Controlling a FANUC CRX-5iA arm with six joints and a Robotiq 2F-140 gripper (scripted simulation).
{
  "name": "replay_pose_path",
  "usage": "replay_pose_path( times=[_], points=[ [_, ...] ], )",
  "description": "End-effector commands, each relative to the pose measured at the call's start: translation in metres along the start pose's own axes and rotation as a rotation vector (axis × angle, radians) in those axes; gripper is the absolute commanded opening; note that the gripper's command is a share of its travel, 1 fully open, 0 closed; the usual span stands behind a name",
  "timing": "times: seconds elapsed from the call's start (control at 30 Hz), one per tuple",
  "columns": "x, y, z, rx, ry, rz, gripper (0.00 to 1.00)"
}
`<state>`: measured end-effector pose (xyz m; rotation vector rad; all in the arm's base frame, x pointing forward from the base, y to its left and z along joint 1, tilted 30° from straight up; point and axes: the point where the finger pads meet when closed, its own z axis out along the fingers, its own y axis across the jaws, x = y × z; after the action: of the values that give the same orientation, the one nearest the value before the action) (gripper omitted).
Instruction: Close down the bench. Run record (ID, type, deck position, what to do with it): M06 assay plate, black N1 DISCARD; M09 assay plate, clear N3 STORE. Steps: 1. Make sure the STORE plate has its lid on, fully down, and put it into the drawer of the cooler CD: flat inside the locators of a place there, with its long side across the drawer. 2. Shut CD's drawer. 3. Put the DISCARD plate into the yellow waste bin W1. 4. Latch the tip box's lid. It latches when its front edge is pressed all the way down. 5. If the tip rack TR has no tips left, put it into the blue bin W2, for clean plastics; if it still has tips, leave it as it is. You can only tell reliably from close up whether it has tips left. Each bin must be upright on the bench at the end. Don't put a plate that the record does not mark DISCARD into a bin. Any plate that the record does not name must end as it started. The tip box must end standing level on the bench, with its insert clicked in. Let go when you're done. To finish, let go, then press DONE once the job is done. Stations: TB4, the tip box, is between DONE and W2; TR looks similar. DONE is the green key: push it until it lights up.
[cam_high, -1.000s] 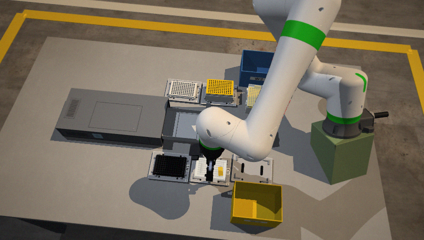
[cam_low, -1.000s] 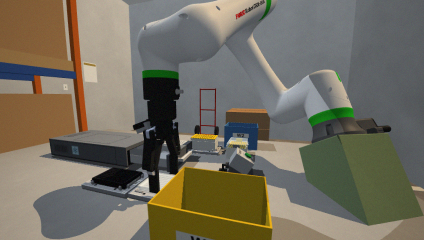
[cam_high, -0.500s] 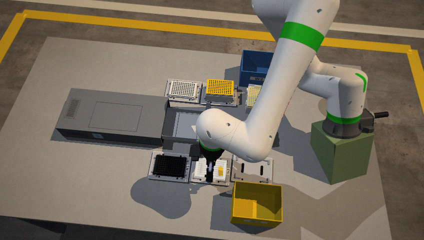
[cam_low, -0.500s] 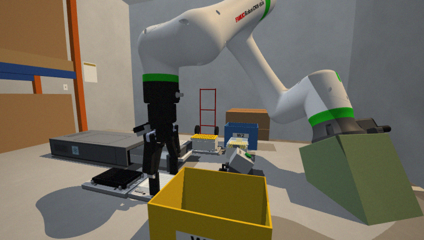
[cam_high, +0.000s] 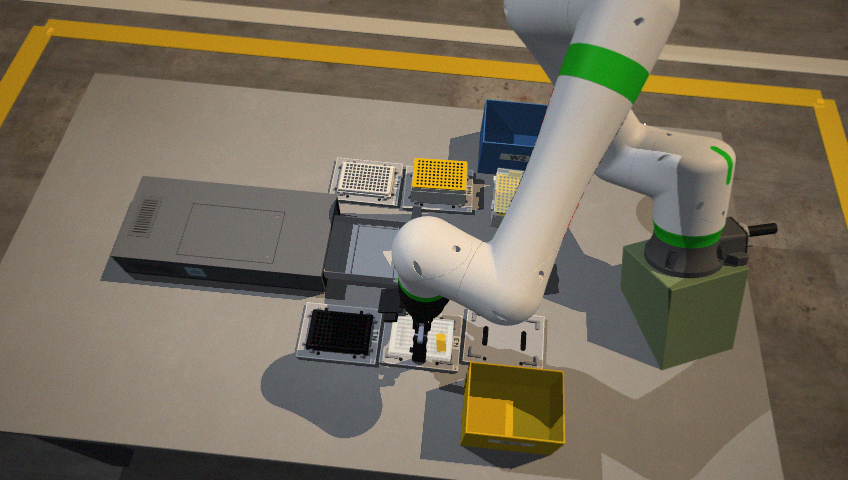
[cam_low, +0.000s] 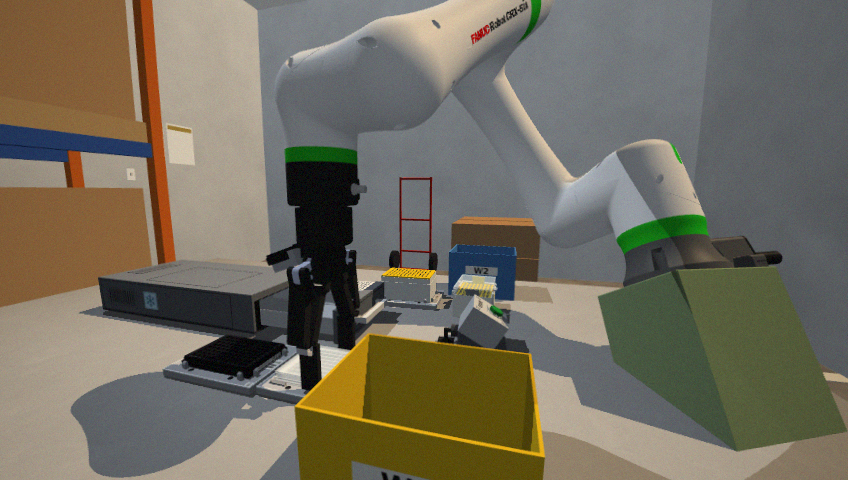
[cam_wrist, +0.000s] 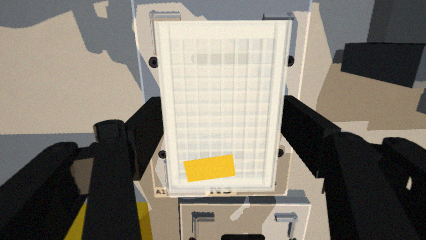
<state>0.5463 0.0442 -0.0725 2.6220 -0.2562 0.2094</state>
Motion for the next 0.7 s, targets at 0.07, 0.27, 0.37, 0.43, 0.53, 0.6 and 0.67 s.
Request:
replay_pose_path(
  times=[0.07, 0.27, 0.37, 0.43, 0.53, 0.6, 0.67],
  points=[
    [0.0006, -0.0004, -0.0011, 0.001, 0.002, 0.000, 0.62],
    [0.0006, -0.0004, -0.0015, 0.001, 0.002, 0.000, 0.59],
    [0.0006, -0.0004, -0.0016, 0.001, 0.002, 0.000, 0.10],
    [0.0006, -0.0004, -0.0016, 0.001, 0.001, 0.000, 0.10],
    [0.0006, -0.0004, -0.0019, 0.001, 0.002, 0.000, 0.10],
    [0.0006, -0.0004, -0.0020, 0.001, 0.002, 0.000, 0.10],
    [0.0006, -0.0004, -0.0022, 0.001, 0.002, 0.000, 0.10]
  ],
)
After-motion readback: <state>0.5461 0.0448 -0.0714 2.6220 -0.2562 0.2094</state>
